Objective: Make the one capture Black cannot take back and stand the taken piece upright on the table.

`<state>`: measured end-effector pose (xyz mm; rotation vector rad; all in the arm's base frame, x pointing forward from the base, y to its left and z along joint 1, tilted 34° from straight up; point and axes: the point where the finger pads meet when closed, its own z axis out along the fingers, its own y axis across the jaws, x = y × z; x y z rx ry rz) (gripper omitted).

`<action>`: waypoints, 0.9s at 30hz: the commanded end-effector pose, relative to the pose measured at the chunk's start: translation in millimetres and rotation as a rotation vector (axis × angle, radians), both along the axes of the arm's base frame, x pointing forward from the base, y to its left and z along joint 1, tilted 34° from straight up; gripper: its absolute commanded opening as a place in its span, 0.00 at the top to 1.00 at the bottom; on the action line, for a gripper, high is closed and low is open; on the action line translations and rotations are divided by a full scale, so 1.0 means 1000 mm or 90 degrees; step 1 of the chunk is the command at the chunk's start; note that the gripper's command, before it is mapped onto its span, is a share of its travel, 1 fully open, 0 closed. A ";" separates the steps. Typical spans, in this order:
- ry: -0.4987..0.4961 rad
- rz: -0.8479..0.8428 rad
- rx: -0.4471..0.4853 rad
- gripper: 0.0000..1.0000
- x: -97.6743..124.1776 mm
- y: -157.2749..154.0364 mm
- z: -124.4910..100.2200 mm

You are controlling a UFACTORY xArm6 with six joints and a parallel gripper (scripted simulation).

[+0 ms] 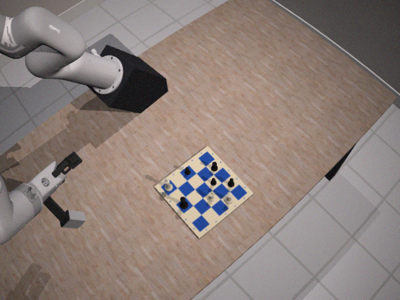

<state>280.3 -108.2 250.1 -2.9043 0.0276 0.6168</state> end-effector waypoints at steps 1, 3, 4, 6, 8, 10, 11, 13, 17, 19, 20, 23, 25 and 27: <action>-0.013 0.072 0.073 0.00 0.014 0.000 -0.010; -0.022 0.103 0.105 0.00 0.020 0.000 -0.015; -0.022 0.103 0.105 0.00 0.020 0.000 -0.015; -0.033 0.135 0.137 0.00 0.026 0.000 -0.021; -0.045 0.167 0.170 0.00 0.032 0.000 -0.027; -0.045 0.167 0.170 0.00 0.032 0.000 -0.027; -0.059 0.200 0.203 0.00 0.039 -0.001 -0.033; -0.059 0.200 0.203 0.00 0.039 -0.001 -0.033; -0.092 0.265 0.269 0.00 0.052 -0.002 -0.046; -0.092 0.265 0.269 0.00 0.052 -0.002 -0.046; -0.092 0.265 0.269 0.00 0.052 -0.002 -0.046; -0.111 0.298 0.302 0.00 0.058 -0.003 -0.053; -0.132 0.330 0.334 0.00 0.064 -0.004 -0.061; -0.155 0.362 0.365 0.00 0.070 -0.005 -0.068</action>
